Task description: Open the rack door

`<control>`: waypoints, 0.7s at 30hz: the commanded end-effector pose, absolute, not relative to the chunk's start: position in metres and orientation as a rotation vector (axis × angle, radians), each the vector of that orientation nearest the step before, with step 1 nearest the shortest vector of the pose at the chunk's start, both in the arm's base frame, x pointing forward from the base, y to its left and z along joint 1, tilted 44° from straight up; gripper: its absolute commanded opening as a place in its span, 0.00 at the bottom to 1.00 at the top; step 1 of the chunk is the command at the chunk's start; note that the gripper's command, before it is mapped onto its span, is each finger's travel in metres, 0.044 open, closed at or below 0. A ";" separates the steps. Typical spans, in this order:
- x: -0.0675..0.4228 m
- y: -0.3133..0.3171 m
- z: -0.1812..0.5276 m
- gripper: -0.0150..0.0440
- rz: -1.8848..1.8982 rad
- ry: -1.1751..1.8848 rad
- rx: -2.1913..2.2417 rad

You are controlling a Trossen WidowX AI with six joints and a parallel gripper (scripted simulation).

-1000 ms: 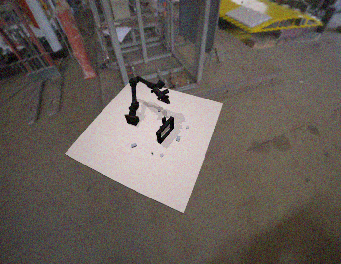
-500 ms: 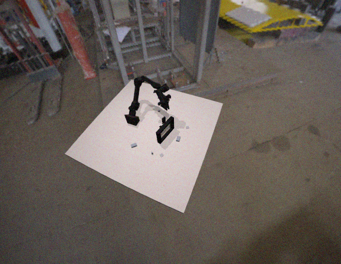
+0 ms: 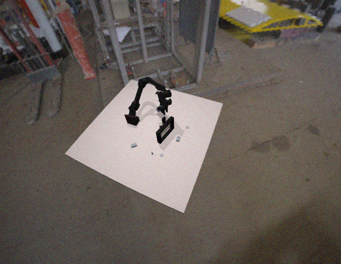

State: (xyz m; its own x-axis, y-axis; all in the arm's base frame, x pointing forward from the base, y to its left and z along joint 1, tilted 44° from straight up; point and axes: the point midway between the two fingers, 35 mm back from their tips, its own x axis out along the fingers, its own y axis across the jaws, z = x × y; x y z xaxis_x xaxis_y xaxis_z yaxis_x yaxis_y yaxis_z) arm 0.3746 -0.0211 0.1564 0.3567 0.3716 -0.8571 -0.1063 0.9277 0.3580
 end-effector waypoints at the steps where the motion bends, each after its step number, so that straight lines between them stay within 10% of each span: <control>1: 0.373 -0.022 0.148 0.75 0.348 1.247 0.318; 21: 0.366 -0.030 0.124 0.75 0.472 1.560 0.686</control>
